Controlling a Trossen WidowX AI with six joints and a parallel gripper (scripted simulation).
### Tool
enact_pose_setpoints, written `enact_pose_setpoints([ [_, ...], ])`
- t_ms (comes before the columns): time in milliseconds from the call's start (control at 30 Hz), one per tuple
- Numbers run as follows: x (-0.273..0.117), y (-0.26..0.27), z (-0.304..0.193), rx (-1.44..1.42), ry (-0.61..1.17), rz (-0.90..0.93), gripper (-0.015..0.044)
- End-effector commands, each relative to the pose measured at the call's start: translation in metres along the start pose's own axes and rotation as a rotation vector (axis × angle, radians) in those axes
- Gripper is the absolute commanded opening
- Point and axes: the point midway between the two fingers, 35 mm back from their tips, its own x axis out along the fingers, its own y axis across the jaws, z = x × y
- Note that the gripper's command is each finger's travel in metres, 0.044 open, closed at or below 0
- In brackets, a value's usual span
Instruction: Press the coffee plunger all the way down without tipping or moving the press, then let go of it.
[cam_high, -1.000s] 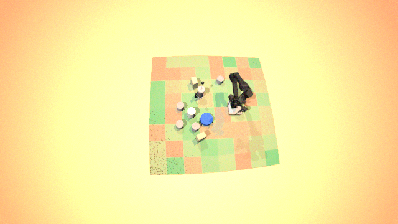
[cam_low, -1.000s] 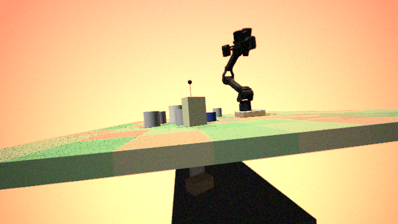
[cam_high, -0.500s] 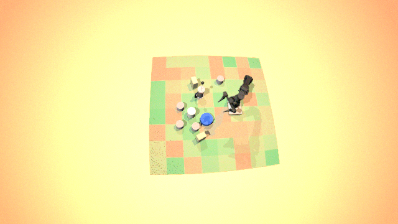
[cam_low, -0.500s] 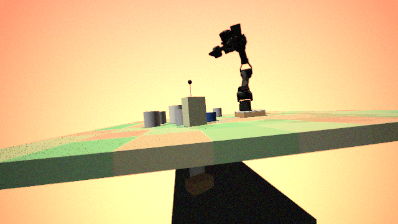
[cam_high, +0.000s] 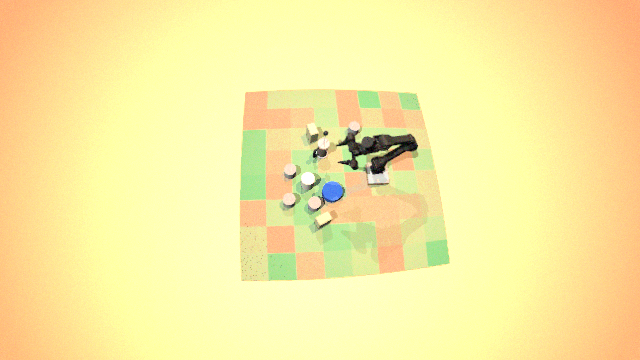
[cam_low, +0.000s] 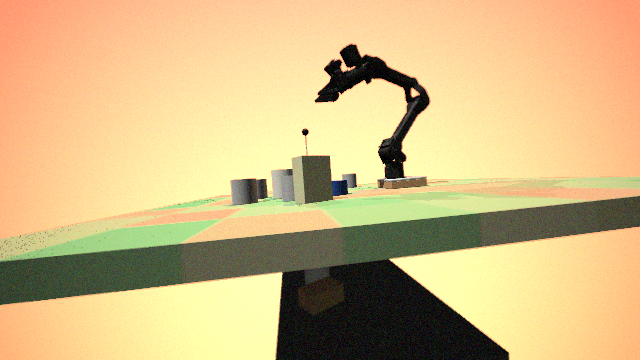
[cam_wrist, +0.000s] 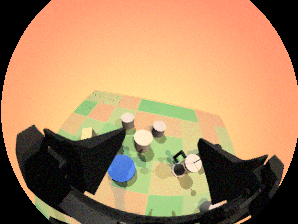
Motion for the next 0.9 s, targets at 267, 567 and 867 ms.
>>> enact_pose_setpoints([
  [267,0.023,-0.114,0.001,0.176,0.062,-0.247,0.0440],
  [567,0.023,-0.152,-0.017,0.237,0.070,-0.319,0.0440],
  [867,0.043,-0.146,-0.058,0.235,0.070,-0.313,0.0440],
])
